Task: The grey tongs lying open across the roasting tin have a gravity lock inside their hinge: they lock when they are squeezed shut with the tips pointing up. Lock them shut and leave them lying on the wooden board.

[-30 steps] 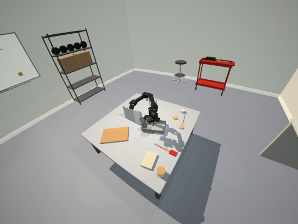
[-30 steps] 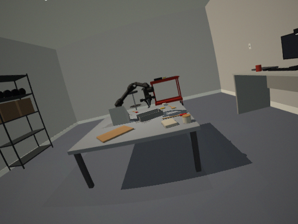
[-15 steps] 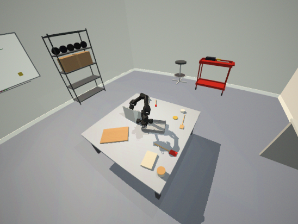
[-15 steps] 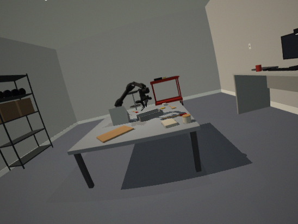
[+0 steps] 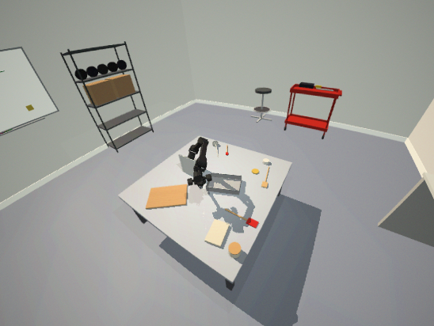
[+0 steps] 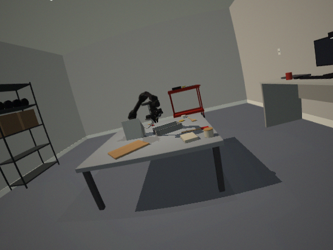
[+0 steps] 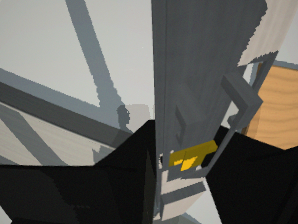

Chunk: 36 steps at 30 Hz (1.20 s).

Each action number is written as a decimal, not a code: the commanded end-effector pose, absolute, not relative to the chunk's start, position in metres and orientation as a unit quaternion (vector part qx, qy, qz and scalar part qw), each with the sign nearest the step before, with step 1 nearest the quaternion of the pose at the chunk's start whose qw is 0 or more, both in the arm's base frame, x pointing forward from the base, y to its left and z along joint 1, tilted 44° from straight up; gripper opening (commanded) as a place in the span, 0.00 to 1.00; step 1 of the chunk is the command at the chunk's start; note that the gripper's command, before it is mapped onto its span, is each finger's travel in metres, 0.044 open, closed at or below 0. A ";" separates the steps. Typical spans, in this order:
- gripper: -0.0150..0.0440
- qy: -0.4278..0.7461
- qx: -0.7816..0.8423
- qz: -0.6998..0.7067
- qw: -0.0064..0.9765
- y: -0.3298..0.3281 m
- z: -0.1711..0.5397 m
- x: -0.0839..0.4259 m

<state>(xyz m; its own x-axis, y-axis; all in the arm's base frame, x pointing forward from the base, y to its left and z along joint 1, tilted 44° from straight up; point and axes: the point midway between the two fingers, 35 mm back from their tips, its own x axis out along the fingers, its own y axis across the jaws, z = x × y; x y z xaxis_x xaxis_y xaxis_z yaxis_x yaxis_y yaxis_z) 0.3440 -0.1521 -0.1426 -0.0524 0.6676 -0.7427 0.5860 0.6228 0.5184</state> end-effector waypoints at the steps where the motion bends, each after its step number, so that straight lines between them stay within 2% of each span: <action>1: 0.00 0.723 0.405 0.076 0.554 -0.167 -0.159 0.325; 17: 0.00 0.716 0.364 0.128 0.581 -0.188 -0.177 0.299; 36: 0.00 0.680 0.225 0.262 0.647 -0.248 -0.206 0.199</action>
